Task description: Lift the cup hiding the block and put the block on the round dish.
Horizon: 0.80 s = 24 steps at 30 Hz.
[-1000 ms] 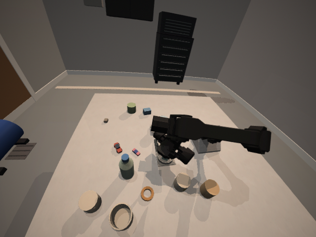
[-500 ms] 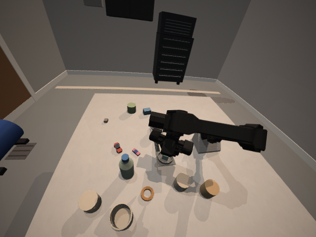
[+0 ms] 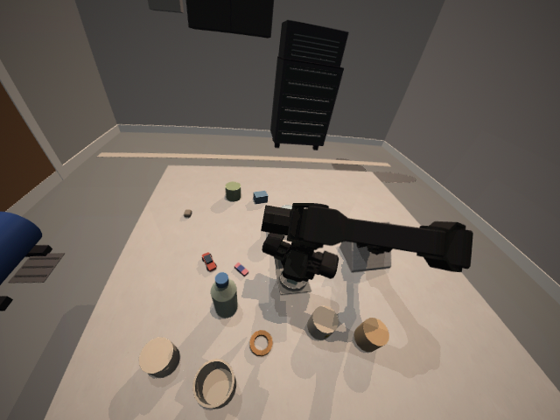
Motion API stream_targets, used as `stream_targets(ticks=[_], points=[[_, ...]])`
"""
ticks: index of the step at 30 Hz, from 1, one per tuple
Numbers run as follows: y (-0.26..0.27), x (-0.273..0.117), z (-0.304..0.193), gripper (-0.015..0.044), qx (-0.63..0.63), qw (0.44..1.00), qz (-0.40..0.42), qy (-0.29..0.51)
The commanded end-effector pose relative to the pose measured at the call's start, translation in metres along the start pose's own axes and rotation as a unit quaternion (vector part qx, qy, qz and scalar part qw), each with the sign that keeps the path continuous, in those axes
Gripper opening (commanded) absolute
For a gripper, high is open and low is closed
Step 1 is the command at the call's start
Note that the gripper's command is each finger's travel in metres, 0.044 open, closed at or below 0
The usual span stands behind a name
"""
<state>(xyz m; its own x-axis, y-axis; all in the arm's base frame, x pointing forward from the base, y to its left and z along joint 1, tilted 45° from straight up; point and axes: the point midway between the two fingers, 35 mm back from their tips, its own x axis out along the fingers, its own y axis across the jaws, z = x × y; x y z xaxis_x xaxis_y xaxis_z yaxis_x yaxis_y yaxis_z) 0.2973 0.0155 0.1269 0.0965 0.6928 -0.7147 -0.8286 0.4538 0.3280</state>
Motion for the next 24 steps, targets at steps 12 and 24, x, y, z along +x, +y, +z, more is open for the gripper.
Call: stream_targets(ticks=[12, 24], points=[[0.003, 0.026, 0.000, 0.0260, 0.003, 1.000, 0.005, 0.000], [0.003, 0.033, 0.000, 0.0142, 0.003, 1.000, 0.005, -0.001]])
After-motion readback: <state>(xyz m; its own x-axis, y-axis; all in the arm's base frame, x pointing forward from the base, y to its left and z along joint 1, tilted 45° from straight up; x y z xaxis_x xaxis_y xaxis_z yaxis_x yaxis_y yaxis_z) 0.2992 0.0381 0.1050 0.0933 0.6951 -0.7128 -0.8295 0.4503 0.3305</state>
